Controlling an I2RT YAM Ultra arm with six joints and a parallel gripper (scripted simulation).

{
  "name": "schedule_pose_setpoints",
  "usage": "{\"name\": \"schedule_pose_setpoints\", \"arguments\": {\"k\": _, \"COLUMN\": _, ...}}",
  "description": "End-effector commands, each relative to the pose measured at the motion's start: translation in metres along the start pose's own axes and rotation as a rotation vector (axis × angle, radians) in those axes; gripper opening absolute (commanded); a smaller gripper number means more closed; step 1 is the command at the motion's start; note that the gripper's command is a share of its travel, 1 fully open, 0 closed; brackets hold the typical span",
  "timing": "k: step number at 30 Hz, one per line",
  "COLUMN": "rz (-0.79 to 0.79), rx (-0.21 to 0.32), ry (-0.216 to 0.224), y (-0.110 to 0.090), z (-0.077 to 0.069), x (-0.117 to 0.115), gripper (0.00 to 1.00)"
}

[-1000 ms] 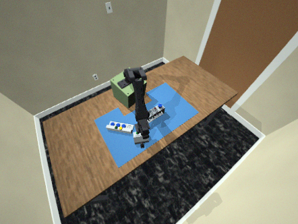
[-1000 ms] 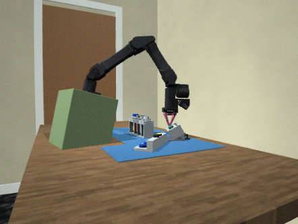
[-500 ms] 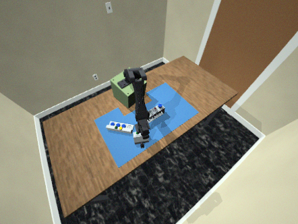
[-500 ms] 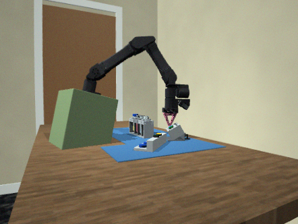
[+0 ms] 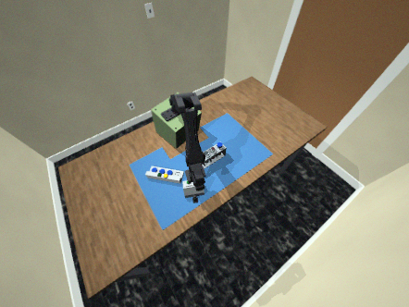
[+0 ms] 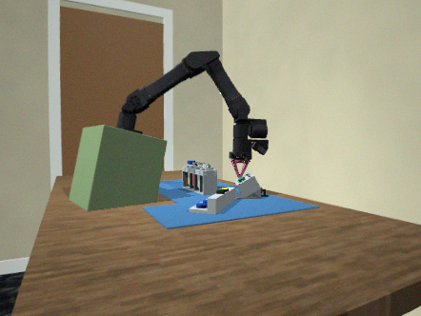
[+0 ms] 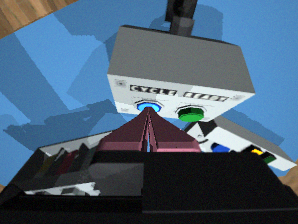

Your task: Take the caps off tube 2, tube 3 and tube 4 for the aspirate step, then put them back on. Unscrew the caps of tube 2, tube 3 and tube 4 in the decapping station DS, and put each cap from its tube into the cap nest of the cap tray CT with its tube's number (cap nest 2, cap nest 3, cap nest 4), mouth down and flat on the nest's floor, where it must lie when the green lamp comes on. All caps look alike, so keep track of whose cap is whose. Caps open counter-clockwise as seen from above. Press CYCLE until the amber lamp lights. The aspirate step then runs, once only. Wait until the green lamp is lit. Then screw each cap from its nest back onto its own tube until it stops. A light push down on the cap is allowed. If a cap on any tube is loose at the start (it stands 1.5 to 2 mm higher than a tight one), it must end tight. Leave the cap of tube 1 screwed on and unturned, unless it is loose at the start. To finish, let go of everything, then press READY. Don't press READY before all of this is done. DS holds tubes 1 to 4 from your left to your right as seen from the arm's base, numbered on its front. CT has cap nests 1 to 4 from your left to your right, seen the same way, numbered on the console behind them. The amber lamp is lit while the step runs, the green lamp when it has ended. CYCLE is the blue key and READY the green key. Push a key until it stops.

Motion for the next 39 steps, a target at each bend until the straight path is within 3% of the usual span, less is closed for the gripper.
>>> {"name": "schedule_pose_setpoints", "arguments": {"k": 1, "rz": -0.003, "rx": -0.032, "ry": -0.002, "y": 0.007, "z": -0.004, "x": 0.0, "gripper": 0.0}}
{"name": "schedule_pose_setpoints", "arguments": {"k": 24, "rz": -0.003, "rx": -0.032, "ry": -0.002, "y": 0.007, "z": -0.004, "x": 0.0, "gripper": 0.0}}
{"name": "schedule_pose_setpoints", "arguments": {"k": 39, "rz": -0.003, "rx": -0.032, "ry": -0.002, "y": 0.006, "z": -0.039, "x": 0.0, "gripper": 0.0}}
Point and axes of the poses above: the point where the finger pads meet when closed, its own z axis out along the fingers, its own x axis across the jaws, y = z × x, the point moved 8 cm from there along -z, back along the fingers, and after that the axes turned 4 degrees about -z, right-handed, at the moved point
